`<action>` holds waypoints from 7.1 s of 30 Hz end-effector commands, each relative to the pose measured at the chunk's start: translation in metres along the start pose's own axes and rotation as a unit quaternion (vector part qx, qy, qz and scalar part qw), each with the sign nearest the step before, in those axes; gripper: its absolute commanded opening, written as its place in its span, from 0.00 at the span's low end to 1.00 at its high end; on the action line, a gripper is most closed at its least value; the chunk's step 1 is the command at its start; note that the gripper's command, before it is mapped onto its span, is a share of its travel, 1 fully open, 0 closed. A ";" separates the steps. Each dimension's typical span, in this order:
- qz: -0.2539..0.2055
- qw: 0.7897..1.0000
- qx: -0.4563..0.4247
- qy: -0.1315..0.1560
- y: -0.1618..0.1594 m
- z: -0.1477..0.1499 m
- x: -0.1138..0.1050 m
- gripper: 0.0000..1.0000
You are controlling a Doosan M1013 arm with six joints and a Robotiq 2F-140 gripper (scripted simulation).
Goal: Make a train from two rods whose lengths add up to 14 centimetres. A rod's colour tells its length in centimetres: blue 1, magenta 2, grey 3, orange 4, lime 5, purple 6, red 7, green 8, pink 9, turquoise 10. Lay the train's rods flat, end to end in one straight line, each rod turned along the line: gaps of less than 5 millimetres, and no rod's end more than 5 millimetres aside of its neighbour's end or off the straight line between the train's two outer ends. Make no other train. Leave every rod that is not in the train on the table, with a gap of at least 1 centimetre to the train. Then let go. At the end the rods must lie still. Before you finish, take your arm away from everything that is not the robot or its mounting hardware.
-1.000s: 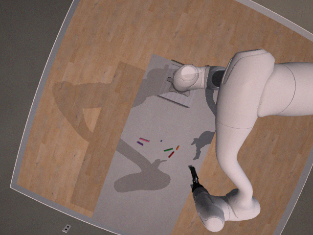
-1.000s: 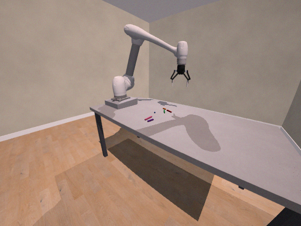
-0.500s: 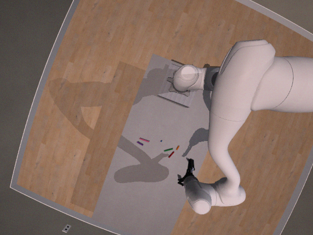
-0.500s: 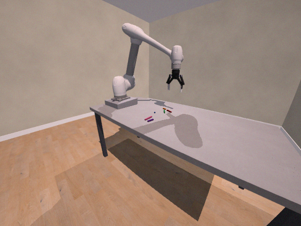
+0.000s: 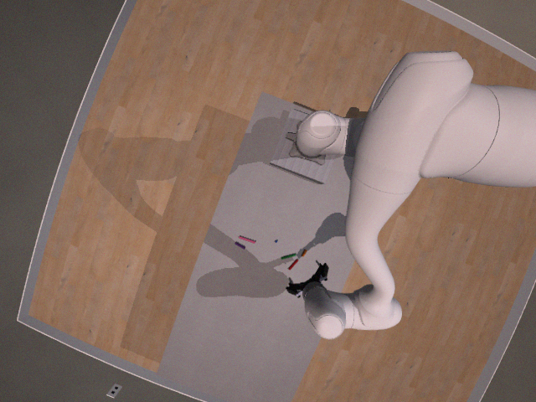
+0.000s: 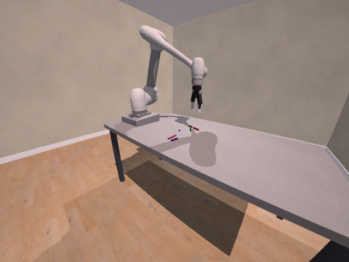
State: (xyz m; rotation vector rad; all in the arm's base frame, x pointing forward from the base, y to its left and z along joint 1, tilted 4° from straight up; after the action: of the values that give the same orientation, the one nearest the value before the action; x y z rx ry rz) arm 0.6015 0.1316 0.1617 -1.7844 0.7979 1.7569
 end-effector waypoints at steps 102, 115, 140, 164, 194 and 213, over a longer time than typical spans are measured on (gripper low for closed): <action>0.001 0.971 0.239 0.005 0.082 -0.099 0.042 1.00; 0.000 0.914 0.405 0.006 0.174 -0.189 0.077 1.00; 0.000 0.892 0.453 0.006 0.205 -0.212 0.088 1.00; 0.000 0.892 0.453 0.006 0.205 -0.212 0.088 1.00; 0.000 0.892 0.453 0.006 0.205 -0.212 0.088 1.00; 0.000 0.900 0.436 0.006 0.205 -0.211 0.088 1.00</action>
State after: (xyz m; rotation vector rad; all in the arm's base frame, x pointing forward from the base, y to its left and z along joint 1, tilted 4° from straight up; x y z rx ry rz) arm 0.6024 -0.1677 0.0910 -1.1540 1.3232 1.0714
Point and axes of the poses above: the point where the finger pads meet when closed, its own x axis out along the fingers, its own z axis across the jaws, y = z × x, the point moved 7 cm from there along -x, back along the fingers, and after that the axes turned 4 degrees about x, right-handed, at the moved point
